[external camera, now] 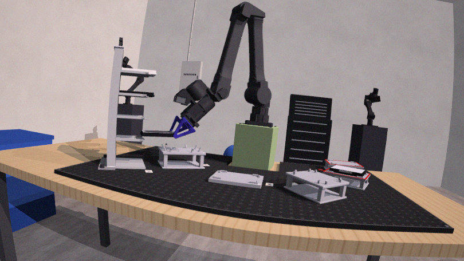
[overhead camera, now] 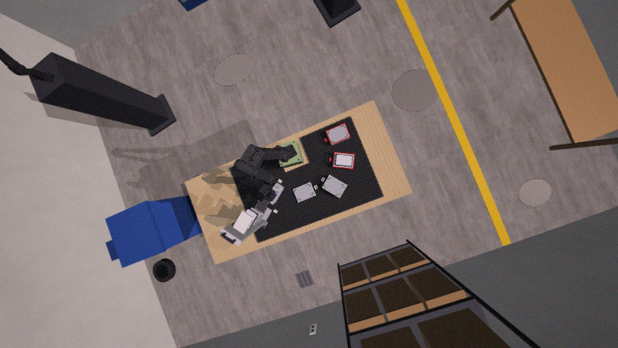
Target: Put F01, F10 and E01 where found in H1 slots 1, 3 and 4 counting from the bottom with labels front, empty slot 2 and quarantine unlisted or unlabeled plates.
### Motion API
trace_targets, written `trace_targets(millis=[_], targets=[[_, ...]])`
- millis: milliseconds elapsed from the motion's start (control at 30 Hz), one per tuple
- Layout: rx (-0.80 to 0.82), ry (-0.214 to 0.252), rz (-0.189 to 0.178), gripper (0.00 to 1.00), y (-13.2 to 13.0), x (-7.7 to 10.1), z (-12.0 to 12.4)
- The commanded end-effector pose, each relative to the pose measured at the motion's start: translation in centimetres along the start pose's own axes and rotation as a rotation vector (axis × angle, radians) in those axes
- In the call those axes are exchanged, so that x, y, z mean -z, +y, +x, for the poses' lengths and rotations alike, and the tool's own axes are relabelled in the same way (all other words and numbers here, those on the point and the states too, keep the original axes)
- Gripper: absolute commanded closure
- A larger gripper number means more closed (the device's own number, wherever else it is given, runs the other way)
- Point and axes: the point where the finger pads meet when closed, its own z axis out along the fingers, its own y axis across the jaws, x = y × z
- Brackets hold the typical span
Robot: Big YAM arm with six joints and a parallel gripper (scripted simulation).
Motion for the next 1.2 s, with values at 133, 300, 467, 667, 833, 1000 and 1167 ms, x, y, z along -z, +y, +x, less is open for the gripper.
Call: trace_targets(millis=[133,300,467,667,833,1000,1167], targets=[[0.001,-0.036,-0.002,0.14,0.1,-0.3,-1.7],[0.005,-0.025,0.003,0.14,-0.3,-1.1,-1.8],[0.006,-0.029,0.002,0.14,-0.2,-1.3,-2.1],[0.006,-0.043,0.001,0.14,-0.2,-1.4,-2.7],[0.005,-0.024,0.003,0.14,-0.3,-1.9,-2.2],[0.006,-0.028,0.002,0.14,-0.3,-2.1,-2.6],[0.005,-0.024,0.003,0.14,-0.3,-2.4,-2.5]])
